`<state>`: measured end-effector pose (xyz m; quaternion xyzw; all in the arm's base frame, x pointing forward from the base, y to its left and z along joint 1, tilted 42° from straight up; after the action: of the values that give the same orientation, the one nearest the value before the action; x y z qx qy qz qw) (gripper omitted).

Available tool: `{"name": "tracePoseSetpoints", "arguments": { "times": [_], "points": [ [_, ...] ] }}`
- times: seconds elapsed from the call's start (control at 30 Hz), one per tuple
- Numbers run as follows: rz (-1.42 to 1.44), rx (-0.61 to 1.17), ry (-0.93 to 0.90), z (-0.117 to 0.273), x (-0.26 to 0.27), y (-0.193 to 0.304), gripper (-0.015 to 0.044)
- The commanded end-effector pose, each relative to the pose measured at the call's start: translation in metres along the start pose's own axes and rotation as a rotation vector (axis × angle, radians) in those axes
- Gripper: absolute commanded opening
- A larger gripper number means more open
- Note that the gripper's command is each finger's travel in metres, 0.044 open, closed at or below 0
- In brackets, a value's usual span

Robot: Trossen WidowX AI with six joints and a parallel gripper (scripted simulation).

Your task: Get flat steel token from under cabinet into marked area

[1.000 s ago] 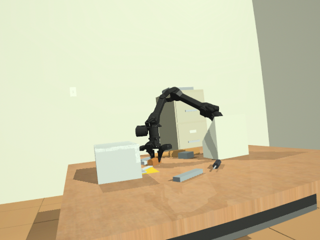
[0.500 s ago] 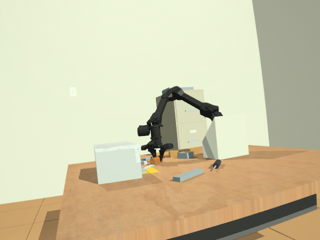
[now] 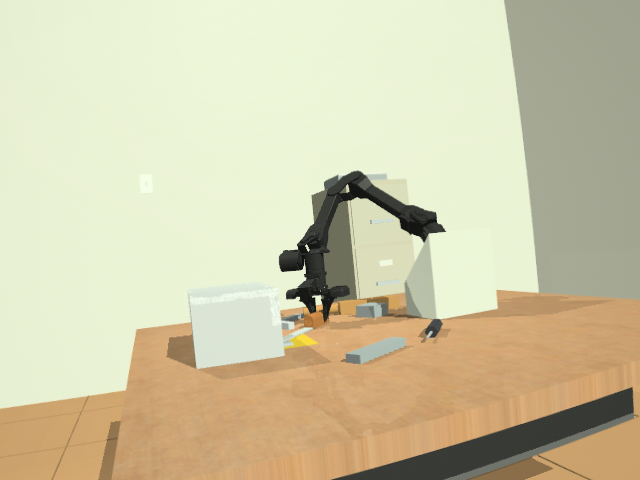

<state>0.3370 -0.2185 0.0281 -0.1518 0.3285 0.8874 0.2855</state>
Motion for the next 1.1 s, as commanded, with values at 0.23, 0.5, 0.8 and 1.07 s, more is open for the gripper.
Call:
{"name": "tracePoseSetpoints", "arguments": {
  "times": [0.23,0.5,0.8,1.07],
  "points": [
    [0.002,-0.001,-0.003,-0.001,0.001,0.023,0.0000],
    [0.000,0.000,-0.001,0.000,0.000,0.024,0.0000],
    [0.000,0.000,-0.002,0.002,0.001,0.040,0.0000],
    [-0.001,0.001,-0.002,0.002,0.002,0.055,0.0000]
  ]
}}
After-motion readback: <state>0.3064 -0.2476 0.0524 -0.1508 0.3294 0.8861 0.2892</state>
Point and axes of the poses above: the point midway between the two fingers, 35 mm back from their tips, its own z axis back along the fingers, its own x axis across the jaws, y = z × x, the point moved 1 cm from there along z, back along the fingers, and after that the axes turned 4 degrees about z, right-handed, at the moved point
